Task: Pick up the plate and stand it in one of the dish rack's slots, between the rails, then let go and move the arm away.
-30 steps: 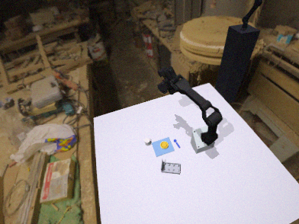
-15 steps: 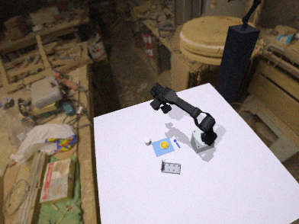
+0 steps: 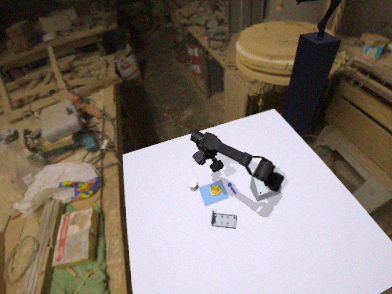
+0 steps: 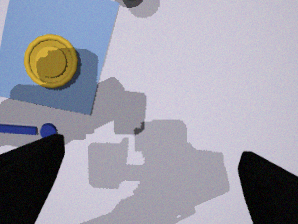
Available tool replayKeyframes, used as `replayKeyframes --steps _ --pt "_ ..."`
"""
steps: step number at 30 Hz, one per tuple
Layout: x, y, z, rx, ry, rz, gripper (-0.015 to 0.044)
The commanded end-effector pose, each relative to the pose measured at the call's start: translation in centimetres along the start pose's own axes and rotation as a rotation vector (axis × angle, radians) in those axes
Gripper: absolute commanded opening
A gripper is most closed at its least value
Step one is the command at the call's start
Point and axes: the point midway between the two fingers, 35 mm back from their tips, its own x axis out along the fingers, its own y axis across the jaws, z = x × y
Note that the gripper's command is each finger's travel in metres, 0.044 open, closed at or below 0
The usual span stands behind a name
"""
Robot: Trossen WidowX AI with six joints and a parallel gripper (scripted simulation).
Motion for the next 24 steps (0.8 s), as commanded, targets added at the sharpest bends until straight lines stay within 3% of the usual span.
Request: replayKeyframes --steps 1,7,14,21,24 --pt "1.3 2.9 0.8 0.068 0.02 0.116 0.04" --pt "2.5 6.8 1.8 0.158 0.062 0.253 0.04" --pt "2.7 6.9 1.9 0.161 0.063 0.257 0.04" --pt "11.4 9.8 0.7 0.161 0.062 0.26 0.04" --pt "13.1 10.6 0.3 0.16 0.062 0.263 0.04"
